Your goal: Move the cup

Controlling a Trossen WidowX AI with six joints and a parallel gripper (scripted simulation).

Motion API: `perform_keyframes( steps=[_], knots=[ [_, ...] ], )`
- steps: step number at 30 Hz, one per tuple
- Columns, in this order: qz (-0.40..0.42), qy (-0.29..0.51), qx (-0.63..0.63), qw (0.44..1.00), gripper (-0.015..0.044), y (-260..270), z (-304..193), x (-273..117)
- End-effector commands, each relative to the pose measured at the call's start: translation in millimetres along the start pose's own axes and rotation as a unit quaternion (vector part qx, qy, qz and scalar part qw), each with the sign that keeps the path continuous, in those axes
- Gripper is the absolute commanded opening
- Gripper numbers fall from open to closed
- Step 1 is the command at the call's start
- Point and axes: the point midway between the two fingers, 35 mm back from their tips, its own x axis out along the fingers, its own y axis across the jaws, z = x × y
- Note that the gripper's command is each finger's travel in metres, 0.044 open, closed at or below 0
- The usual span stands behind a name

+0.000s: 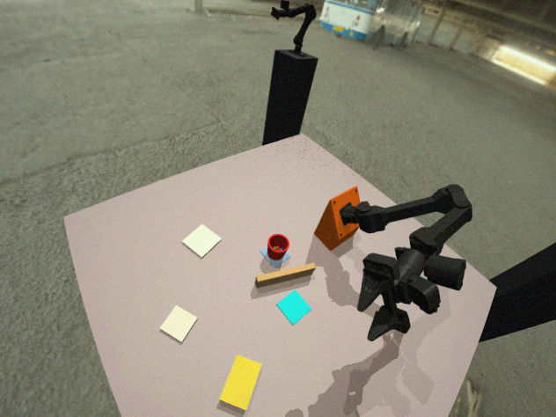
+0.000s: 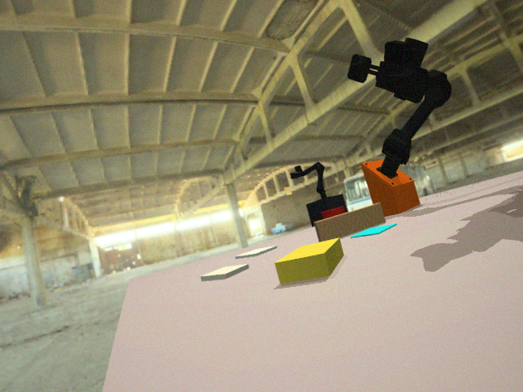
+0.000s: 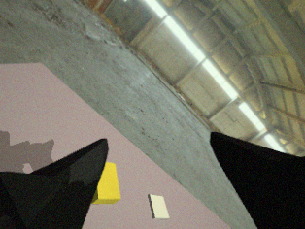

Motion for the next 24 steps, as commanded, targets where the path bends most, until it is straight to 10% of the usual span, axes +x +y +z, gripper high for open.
perform_keyframes(
  steps=[1,10,17,24],
  knots=[
    [0.0,0.007,-0.006,1.0,0.0374,-0.9,-3.3,1.6],
    [0.09,0.32,-0.205,0.92,0.0148,-51.4,-172.5,24.4],
    [0.291,0.467,-0.228,0.803,0.0148,-71.8,-286.0,-27.3],
    [0.479,0.451,-0.141,0.74,0.0148,-65.3,-341.4,-87.0]
  ],
)
